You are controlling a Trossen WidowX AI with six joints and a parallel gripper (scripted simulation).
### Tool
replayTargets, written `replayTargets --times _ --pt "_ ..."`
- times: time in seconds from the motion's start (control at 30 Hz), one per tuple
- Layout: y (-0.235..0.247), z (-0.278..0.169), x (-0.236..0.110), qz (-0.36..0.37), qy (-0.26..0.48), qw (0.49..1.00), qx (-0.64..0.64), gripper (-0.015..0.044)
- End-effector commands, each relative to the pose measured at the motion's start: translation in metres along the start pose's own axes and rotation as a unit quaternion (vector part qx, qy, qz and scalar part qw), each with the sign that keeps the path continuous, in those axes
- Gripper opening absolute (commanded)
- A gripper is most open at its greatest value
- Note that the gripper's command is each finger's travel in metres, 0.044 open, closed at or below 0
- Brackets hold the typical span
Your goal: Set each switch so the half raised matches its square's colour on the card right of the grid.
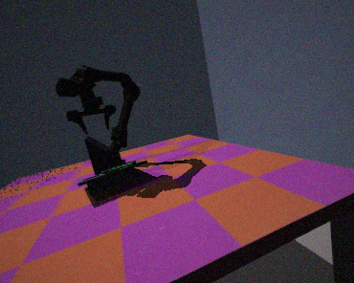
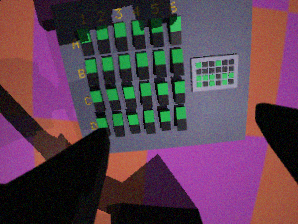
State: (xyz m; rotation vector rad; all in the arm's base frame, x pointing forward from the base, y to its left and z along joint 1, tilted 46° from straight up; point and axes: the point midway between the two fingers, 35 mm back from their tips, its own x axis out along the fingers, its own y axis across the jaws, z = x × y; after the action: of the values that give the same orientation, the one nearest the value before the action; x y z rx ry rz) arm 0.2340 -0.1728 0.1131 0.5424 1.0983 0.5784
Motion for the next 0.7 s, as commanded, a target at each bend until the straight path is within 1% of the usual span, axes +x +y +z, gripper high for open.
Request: replayTargets --times 0.0,0.07,0.23,0.3,0.47,0.6,0.67 --pt "0.0 0.001 0.002 0.0 0.0 1.0 0.001 0.0374" --pt "0.002 0.01 0.021 -0.002 0.004 1.0 0.007 0.0321" --pt "0.021 0.036 0.091 0.007 0.012 1.0 0.027 0.019" --pt "0.025 0.038 0.1 0.009 0.013 0.999 0.03 0.0137" --pt "0.025 0.038 0.102 0.009 0.012 0.999 0.03 0.0006" --pt "0.026 0.037 0.133 0.009 0.0 1.0 0.03 0.0" --pt "0.026 0.037 0.135 0.01 -0.001 1.0 0.03 0.0"
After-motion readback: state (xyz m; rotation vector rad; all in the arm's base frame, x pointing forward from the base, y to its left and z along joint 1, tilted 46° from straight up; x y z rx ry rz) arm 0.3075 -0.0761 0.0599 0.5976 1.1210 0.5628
